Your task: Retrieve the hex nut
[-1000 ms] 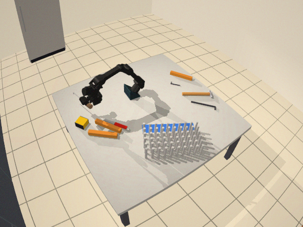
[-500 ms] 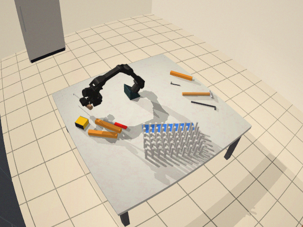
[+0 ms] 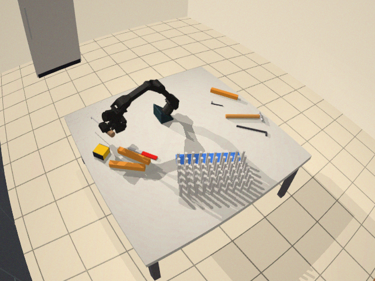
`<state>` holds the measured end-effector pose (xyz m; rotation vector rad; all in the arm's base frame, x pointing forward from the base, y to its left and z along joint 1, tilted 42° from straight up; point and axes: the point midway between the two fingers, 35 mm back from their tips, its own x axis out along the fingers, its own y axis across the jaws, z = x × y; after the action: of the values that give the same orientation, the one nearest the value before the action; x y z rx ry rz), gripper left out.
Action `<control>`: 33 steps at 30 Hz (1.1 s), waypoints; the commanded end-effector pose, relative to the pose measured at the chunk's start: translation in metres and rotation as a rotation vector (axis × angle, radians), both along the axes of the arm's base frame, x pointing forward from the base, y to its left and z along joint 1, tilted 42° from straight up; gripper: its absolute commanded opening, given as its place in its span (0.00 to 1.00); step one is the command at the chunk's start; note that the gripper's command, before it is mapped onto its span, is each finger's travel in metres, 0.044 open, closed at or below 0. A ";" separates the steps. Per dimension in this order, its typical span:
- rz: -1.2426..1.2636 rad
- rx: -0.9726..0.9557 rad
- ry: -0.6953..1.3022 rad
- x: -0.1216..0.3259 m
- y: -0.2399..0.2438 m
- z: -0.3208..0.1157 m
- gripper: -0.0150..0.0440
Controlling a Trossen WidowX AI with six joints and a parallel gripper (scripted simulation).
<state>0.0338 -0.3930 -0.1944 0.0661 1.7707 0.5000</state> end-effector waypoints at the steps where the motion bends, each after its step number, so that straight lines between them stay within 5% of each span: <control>1: -0.004 -0.003 0.001 0.000 0.001 -0.002 0.25; 33: -0.004 -0.003 0.000 0.002 0.016 -0.019 0.25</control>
<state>0.0357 -0.3777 -0.2122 0.0661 1.7703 0.5001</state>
